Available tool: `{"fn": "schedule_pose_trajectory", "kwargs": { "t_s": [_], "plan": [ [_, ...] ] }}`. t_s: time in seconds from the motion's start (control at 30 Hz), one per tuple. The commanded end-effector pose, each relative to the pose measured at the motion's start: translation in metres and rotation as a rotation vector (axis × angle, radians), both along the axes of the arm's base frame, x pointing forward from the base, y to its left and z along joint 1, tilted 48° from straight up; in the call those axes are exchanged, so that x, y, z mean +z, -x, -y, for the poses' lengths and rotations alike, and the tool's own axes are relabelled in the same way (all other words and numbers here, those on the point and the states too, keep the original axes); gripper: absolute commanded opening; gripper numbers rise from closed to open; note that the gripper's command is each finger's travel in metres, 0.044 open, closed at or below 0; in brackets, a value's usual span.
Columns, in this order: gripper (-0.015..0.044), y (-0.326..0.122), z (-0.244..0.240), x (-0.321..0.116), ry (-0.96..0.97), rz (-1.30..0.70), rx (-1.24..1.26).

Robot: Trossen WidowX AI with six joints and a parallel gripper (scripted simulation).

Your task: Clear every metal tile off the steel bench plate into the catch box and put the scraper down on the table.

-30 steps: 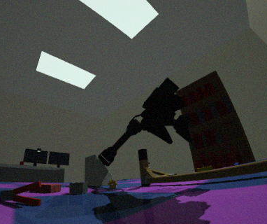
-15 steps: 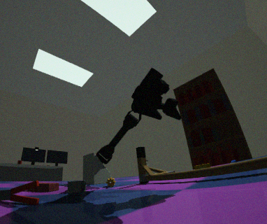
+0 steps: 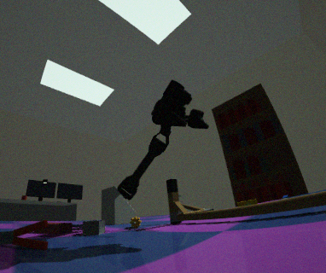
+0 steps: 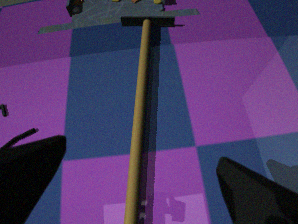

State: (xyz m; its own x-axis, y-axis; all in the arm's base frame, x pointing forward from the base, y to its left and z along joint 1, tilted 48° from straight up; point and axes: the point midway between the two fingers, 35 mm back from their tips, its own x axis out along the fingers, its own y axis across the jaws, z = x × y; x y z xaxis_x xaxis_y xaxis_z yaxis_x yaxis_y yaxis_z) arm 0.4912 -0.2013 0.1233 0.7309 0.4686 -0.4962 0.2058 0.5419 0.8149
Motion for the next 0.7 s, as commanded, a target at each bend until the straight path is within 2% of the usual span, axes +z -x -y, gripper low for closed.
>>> {"fn": "schedule_pose_trajectory", "kwargs": {
  "t_s": [0.0,0.67],
  "plan": [
    [0.044,0.011,0.009,0.011,-0.001,0.03,-0.026],
    [0.044,0.071,0.048,0.056,0.029,0.175,-0.148]
  ]
}}
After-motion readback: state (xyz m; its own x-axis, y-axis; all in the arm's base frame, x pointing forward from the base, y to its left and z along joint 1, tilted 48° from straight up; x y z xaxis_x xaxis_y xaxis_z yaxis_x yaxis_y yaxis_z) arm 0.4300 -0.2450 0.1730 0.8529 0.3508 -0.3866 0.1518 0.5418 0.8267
